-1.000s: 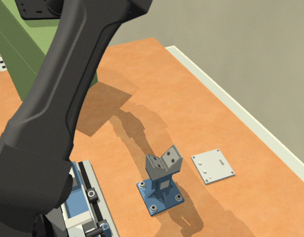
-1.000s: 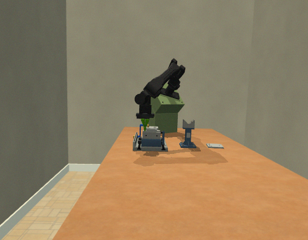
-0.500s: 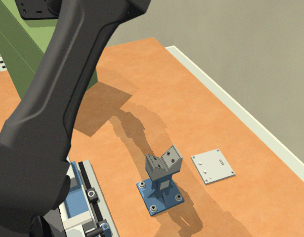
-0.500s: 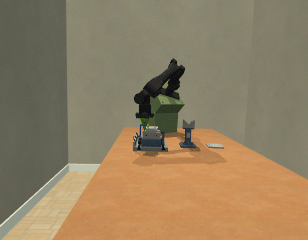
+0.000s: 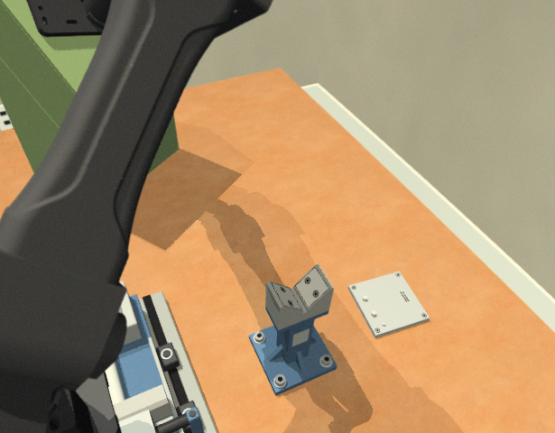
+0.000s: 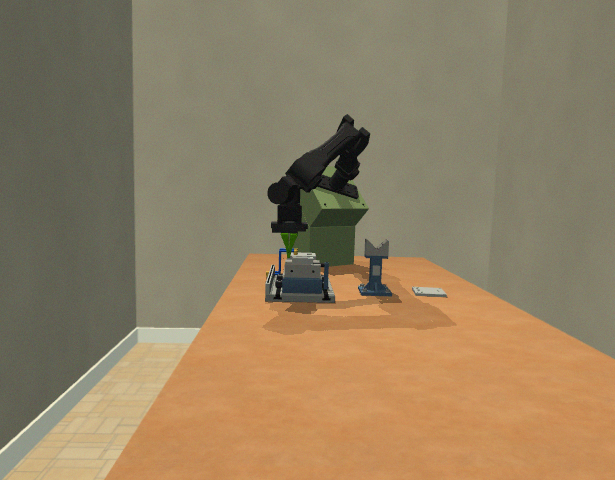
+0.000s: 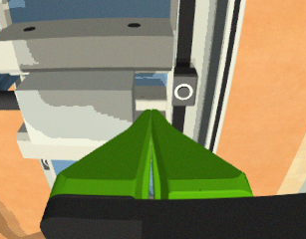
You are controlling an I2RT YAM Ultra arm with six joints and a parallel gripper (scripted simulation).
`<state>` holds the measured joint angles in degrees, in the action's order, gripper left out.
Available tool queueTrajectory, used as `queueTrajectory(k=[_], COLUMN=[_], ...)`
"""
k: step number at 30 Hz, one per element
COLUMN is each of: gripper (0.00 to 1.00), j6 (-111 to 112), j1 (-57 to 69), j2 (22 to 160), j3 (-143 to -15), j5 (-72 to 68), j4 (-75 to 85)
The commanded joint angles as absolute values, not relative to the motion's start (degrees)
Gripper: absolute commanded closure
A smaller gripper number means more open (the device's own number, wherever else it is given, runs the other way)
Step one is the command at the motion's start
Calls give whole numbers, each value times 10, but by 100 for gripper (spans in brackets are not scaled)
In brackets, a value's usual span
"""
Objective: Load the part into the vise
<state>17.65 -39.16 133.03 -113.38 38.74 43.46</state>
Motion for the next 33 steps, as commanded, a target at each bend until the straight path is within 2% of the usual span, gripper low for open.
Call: queueTrajectory(k=[1, 33], gripper=[100, 100], j6=[188, 228], j1=[-416, -450], j2=[1308, 1276], j3=[-1145, -1159], j5=[397, 412], j4=[450, 525])
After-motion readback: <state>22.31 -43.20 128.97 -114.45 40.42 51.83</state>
